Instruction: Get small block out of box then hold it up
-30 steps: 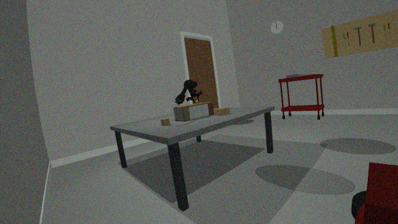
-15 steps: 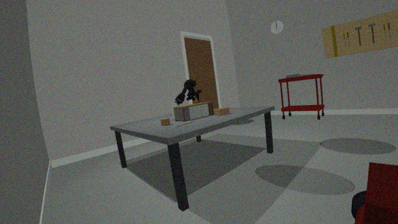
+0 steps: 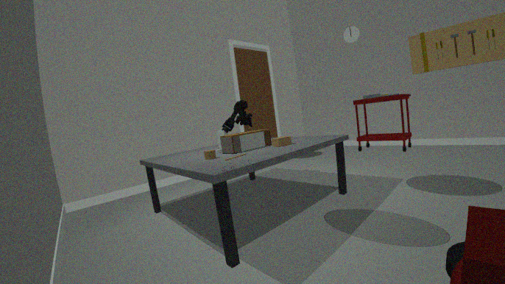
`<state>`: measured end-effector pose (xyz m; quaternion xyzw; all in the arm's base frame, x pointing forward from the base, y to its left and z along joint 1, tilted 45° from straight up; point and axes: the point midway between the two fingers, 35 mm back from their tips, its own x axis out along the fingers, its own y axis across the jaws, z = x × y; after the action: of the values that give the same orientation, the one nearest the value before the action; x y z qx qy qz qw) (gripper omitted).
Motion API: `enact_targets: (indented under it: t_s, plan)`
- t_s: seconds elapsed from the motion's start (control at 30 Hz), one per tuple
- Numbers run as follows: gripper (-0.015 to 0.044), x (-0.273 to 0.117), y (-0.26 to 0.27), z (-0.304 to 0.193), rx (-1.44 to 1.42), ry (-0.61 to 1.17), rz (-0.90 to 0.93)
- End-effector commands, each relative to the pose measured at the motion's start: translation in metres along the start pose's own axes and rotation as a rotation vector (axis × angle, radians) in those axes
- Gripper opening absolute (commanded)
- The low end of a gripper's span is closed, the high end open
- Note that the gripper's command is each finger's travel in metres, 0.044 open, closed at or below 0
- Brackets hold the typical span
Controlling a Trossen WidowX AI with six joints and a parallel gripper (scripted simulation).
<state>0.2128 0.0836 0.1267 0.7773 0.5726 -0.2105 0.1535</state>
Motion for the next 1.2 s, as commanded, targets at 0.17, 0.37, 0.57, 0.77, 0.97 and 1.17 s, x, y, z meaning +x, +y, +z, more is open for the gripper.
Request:
enact_targets:
  t_s: [0.17,0.37,0.57,0.77,0.97,1.17]
  plan:
    - [0.0000,-0.009,0.004,-0.007,0.379,0.035,0.011]
    - [0.0000,-0.014,0.005,-0.009,0.619,0.055,0.008]
    - [0.0000,-0.017,0.006,-0.010,0.758,0.068,0.005]
    - [0.0000,-0.017,0.006,-0.010,0.758,0.068,0.005]
    - [0.0000,-0.017,0.006,-0.010,0.758,0.068,0.005]
    - [0.0000,-0.017,0.006,-0.010,0.758,0.068,0.005]
